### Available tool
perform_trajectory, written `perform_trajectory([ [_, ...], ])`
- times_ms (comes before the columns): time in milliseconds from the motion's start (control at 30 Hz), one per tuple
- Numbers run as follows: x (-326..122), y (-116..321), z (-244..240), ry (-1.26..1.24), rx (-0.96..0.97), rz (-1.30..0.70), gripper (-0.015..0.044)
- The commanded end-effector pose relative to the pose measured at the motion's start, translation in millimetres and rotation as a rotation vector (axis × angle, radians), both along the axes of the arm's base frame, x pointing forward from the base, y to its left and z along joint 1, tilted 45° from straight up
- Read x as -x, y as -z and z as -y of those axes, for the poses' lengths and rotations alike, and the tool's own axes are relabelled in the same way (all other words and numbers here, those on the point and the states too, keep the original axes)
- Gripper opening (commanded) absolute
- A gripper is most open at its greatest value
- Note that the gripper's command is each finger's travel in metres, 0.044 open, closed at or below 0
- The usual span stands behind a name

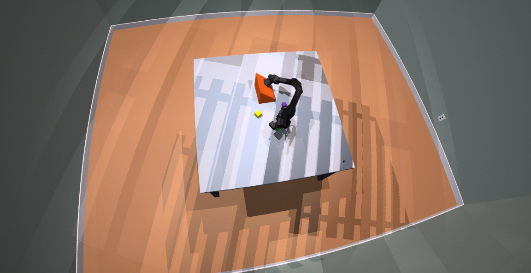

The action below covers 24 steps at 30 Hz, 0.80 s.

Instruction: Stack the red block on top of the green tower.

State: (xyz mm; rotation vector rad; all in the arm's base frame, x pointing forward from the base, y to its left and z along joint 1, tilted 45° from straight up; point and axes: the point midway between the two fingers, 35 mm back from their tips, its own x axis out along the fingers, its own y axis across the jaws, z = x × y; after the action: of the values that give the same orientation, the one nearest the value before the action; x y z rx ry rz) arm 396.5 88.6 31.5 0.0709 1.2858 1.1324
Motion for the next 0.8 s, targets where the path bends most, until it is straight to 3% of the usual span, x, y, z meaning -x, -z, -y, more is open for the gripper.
perform_trajectory([
  [0,0.0,0.0,-0.1,-0.001,0.000,0.000,0.0420],
  [33,0.0,0.0,-0.1,-0.001,0.000,0.000,0.0440],
  [767,0.0,0.0,-0.1,-0.001,0.000,0.000,0.0440],
])
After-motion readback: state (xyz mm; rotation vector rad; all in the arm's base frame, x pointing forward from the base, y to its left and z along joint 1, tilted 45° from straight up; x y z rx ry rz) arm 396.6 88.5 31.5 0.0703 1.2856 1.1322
